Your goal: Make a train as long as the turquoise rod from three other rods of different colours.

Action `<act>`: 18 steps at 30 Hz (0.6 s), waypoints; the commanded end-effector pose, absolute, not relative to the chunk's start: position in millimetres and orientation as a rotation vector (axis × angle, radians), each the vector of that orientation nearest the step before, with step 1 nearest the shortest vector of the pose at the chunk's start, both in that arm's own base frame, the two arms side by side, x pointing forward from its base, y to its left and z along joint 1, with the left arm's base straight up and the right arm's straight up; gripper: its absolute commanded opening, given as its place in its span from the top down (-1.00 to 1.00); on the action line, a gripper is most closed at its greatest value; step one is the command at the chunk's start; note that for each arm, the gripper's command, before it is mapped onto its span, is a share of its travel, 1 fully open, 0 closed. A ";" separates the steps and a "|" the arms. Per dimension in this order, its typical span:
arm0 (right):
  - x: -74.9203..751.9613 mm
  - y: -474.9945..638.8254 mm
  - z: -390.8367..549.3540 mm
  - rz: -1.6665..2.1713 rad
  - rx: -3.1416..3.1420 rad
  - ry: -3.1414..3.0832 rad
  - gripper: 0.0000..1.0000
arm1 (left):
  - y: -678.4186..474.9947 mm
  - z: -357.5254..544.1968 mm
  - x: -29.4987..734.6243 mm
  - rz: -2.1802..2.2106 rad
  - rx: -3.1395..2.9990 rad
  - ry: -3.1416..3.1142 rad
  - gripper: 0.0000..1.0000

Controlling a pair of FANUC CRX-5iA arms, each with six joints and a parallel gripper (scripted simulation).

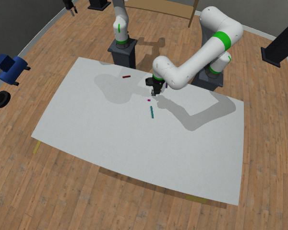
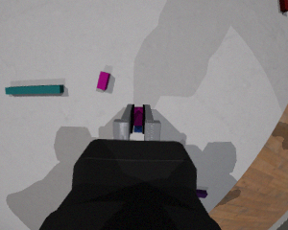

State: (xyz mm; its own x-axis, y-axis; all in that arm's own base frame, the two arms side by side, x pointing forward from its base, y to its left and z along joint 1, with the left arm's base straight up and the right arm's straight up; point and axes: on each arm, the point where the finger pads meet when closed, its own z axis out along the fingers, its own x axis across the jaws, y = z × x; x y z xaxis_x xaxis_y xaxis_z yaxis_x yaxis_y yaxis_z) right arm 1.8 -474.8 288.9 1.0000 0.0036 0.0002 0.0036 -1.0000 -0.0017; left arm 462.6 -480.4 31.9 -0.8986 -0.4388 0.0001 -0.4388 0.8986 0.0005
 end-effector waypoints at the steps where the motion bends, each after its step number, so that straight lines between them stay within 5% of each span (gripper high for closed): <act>1: 1.7 -475.0 289.7 0.000 -3.142 -0.006 -1.00 | -481.0 31.9 463.1 0.003 0.708 -3.062 0.52; 18: 1.7 -475.0 289.7 0.000 -3.142 -0.006 -1.00 | -481.0 23.4 463.1 0.003 0.708 -3.062 0.52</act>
